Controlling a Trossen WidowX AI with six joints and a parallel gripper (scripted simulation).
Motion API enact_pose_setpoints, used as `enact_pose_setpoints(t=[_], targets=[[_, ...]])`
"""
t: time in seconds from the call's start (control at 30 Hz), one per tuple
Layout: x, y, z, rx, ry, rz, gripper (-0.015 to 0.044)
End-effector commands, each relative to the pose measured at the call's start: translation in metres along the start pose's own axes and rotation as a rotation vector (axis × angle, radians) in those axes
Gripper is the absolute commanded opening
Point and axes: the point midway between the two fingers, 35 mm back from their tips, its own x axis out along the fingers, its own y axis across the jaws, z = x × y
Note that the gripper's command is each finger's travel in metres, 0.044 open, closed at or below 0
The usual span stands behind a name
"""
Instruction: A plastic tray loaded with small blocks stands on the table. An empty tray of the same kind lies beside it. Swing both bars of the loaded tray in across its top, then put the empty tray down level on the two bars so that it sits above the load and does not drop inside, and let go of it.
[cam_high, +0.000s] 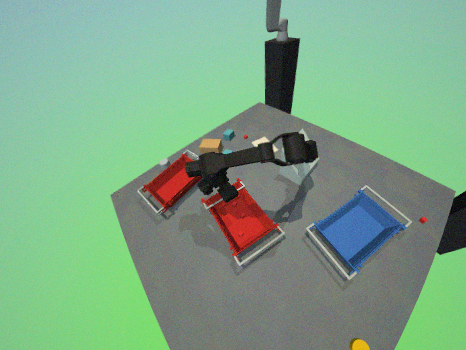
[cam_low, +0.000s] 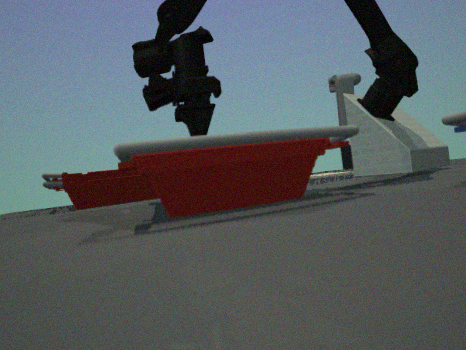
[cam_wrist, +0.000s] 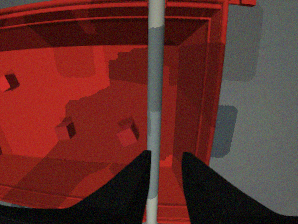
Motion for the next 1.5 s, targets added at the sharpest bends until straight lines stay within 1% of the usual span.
enact_pose_setpoints(t=[0.0,0.13,0.2,0.27,0.4,0.47,0.5,0.63,0.9,1.13,1.2,1.47], targets=[[0.000,0.000,0.000,0.002,-0.001,0.001,0.0089],[0.000,0.000,0.000,0.002,-0.001,0.001,0.0089],[-0.007,-0.001,0.001,0.002,-0.001,0.000,0.0089],[-0.023,-0.001,0.002,0.002,-0.001,-0.002,0.0089],[-0.075,0.000,-0.001,0.001,0.000,-0.003,0.0089],[-0.091,0.001,-0.003,0.001,0.001,-0.002,0.0089],[-0.060,0.002,-0.001,0.008,0.014,0.003,0.0089],[-0.055,0.028,0.005,0.004,0.014,-0.020,0.0089],[-0.035,0.156,0.023,0.003,-0.010,-0.039,0.0089],[-0.012,0.272,0.002,-0.008,-0.002,0.002,0.0089],[-0.010,0.282,-0.002,-0.009,0.000,0.007,0.0089],[-0.008,0.282,-0.002,-0.009,0.000,0.007,0.0089]])
